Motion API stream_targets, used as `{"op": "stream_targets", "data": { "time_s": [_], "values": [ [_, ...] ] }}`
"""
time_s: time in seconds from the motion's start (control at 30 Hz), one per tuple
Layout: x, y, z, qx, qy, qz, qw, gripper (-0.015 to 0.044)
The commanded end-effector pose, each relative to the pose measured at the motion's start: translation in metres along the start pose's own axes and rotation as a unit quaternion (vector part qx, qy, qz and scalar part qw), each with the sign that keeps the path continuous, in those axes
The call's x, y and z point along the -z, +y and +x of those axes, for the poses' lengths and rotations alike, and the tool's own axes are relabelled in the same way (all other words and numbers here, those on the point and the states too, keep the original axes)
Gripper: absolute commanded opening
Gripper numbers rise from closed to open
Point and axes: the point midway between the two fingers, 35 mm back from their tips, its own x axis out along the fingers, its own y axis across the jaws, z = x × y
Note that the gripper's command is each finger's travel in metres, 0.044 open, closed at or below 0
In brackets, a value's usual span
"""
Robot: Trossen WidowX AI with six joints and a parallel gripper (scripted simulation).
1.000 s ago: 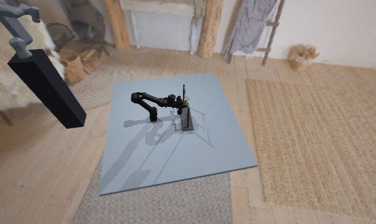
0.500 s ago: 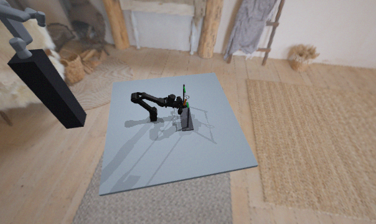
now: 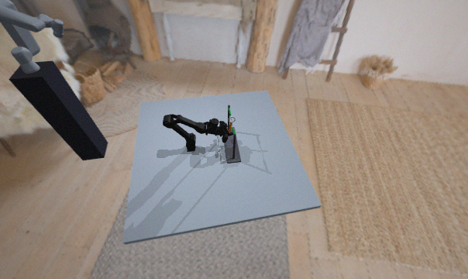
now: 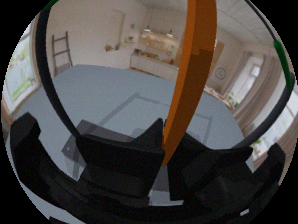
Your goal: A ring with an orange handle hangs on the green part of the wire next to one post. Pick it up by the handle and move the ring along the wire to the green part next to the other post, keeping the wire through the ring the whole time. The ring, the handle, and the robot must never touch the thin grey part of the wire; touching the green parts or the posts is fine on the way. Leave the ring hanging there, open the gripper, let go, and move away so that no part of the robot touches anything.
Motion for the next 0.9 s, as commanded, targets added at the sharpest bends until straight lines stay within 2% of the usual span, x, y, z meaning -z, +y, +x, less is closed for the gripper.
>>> {"op": "stream_targets", "data": {
  "time_s": [0.0,0.33,0.87],
  "values": [
    [-0.001,-0.001,0.000,-0.001,-0.003,-0.020,1.000,-0.0150],
    [0.000,0.006,0.000,-0.001,-0.004,-0.031,1.000,-0.0150],
    [0.001,0.033,0.001,-0.009,-0.006,0.019,1.000,-0.0150]
  ]
}}
